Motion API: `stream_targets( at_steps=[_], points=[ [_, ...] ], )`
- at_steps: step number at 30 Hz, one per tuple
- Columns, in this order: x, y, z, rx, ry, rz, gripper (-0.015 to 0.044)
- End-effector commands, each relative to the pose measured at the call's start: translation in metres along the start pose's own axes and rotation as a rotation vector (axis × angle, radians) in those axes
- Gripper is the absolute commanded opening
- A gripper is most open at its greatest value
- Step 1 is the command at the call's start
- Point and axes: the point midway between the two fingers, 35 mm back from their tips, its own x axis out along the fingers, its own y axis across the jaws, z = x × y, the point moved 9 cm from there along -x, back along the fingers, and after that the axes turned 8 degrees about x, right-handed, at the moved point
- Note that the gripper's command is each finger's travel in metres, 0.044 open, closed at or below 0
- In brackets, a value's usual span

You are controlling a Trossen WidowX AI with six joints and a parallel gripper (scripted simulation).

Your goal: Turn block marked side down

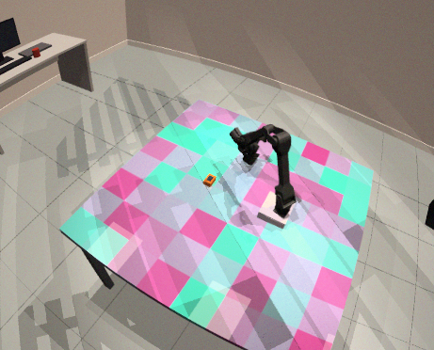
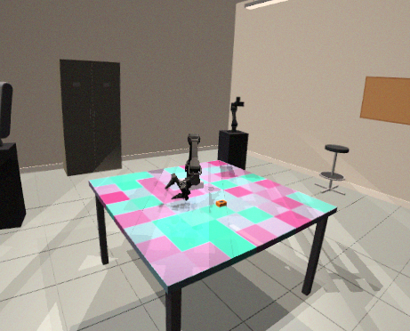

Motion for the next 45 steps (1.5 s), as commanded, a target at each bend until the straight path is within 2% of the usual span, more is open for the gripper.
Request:
stream_targets(
  at_steps=[1,4,11,20,22,28,32,45],
  points=[
    [-0.002,0.001,0.001,-0.001,-0.004,0.009,0.0426],
    [-0.024,0.010,0.016,-0.019,-0.058,0.136,0.0440],
    [-0.106,0.036,0.043,-0.102,-0.148,0.523,0.0440],
    [-0.222,0.055,0.038,-0.262,-0.095,1.003,0.0440],
    [-0.235,0.053,0.032,-0.289,-0.072,1.068,0.0440],
    [-0.237,0.053,0.031,-0.292,-0.069,1.076,0.0440],
    [-0.221,0.081,0.028,-0.292,-0.069,1.076,0.0440],
    [-0.213,0.097,0.026,-0.292,-0.069,1.076,0.0440]
  ],
)
